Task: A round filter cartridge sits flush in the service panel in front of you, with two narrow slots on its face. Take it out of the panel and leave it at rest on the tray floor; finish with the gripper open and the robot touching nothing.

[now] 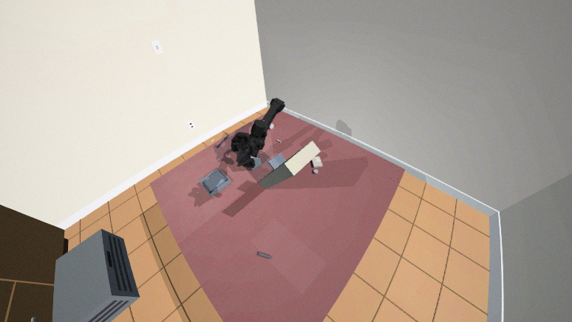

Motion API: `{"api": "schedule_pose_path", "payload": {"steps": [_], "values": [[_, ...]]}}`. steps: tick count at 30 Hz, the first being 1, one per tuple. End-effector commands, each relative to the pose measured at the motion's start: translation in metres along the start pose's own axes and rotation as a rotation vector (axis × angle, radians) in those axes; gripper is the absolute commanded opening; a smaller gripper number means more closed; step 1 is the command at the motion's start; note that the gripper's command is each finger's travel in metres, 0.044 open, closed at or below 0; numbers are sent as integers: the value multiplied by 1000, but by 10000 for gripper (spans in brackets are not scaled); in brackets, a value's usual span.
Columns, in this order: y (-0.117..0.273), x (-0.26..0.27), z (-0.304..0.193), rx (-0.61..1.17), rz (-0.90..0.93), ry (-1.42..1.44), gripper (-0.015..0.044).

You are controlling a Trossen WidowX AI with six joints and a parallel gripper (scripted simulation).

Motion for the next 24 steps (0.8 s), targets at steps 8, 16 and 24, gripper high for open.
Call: {"api": "schedule_pose_path", "payload": {"steps": [8, 16, 24], "values": [[62, -14, -80, 588, -692, 24, 98], [95, 0, -101, 749, -787, -64, 98], [120, 17, -116, 866, -829, -146, 98]]}}
Point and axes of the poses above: the point midway between the two fingers, 35 mm back from their tips, its own y axis back along the fingers, its own x axis across the jaws, z = x × y, the point moved 1 cm from there along y, back along the fingers
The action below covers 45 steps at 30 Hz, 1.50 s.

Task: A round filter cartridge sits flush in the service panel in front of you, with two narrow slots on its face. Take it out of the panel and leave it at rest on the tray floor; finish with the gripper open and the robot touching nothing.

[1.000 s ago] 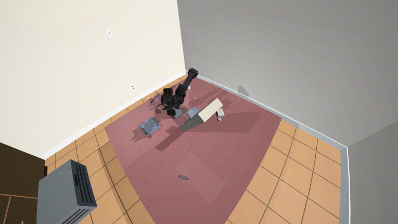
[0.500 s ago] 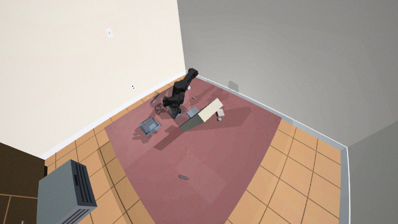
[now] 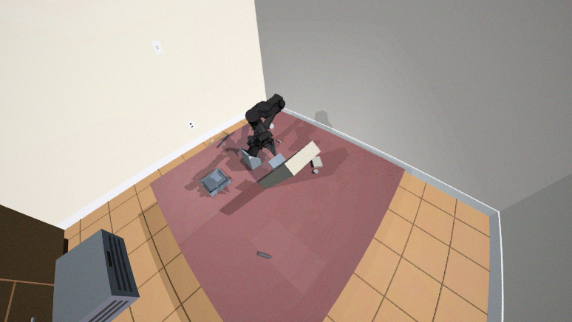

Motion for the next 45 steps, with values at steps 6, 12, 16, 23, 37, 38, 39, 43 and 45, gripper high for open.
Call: {"api": "schedule_pose_path", "payload": {"steps": [6, 12, 16, 23, 37, 38, 39, 43, 45], "values": [[14, 1, -33, 138, -18, -22, 98], [12, 2, -33, 136, -19, -22, 98], [5, 2, -32, 133, -21, -21, 98], [-6, 2, -33, 129, -23, -20, 98], [-29, 2, -37, 132, -21, -20, 98], [-30, 2, -37, 132, -20, -20, 98], [-32, 2, -38, 133, -20, -20, 98], [-38, 1, -40, 137, -18, -20, 98], [-40, 1, -41, 139, -17, -21, 98]]}}
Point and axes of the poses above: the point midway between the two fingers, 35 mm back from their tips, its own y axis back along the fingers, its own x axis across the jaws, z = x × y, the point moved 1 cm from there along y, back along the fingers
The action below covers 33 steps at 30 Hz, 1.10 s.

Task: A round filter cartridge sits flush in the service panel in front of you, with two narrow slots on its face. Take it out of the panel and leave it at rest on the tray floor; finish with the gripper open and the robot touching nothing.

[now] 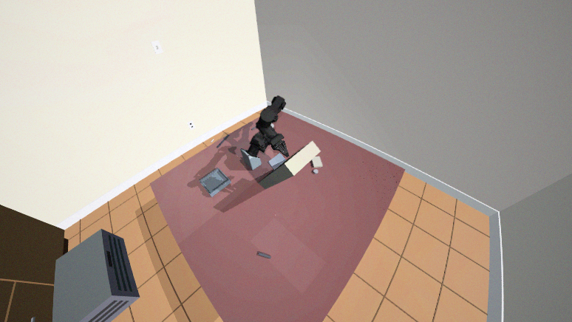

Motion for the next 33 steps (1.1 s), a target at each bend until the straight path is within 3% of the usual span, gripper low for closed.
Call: {"api": "schedule_pose_path", "payload": {"steps": [1, 33], "values": [[-6, -2, 1, 0, -1, -8, 98], [-6, -2, 1, 0, -1, -8, 98]]}}
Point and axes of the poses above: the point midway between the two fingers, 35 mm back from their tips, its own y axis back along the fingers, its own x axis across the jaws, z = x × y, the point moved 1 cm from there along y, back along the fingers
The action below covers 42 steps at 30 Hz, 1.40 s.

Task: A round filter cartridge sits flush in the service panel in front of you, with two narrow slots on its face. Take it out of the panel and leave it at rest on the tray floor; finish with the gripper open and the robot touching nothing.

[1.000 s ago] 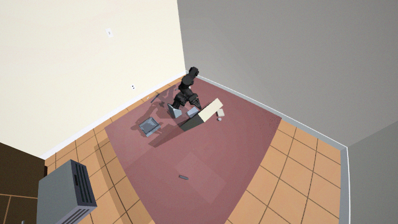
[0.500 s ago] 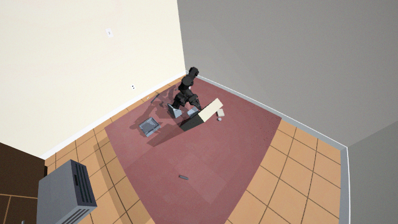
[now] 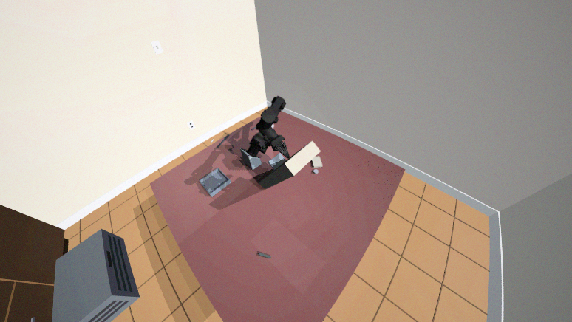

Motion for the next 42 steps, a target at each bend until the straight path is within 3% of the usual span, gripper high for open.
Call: {"api": "schedule_pose_path", "payload": {"steps": [1, 42], "values": [[0, 1, 0, -4, 1, -4, 98], [-13, 0, 1, -3, 1, -4, 98]]}}
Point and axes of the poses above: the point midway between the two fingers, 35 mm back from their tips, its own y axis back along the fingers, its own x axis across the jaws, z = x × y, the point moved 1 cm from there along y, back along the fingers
